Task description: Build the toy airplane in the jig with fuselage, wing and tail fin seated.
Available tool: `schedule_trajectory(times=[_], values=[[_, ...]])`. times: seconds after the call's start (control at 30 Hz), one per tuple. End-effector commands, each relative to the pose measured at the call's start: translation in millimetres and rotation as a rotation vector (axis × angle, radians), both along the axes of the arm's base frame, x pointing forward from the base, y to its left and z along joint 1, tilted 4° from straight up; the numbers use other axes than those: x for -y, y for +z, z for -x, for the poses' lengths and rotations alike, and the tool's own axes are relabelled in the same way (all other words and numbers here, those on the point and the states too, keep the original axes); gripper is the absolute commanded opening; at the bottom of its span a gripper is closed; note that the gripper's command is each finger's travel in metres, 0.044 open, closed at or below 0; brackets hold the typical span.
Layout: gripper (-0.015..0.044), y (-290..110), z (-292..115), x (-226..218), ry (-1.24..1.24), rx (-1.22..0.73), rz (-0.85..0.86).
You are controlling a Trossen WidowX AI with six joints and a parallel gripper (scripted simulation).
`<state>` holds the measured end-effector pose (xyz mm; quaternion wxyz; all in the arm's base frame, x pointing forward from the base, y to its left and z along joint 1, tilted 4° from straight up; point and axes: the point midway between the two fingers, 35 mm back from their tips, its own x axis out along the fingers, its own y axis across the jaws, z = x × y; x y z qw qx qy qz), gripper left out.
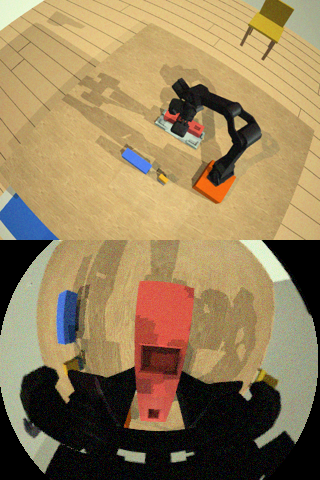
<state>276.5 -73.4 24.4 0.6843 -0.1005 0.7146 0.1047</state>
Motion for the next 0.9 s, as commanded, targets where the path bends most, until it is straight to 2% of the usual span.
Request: schedule_trajectory(times=[0.0,0.33,0.87], values=[[0.0195,0,0,1,0.005,0.002,0.004],[0.0195,-1,0,1,0.005,0.002,0.004],[0.0195,-27,0,2,0.005,0.002,0.004]])
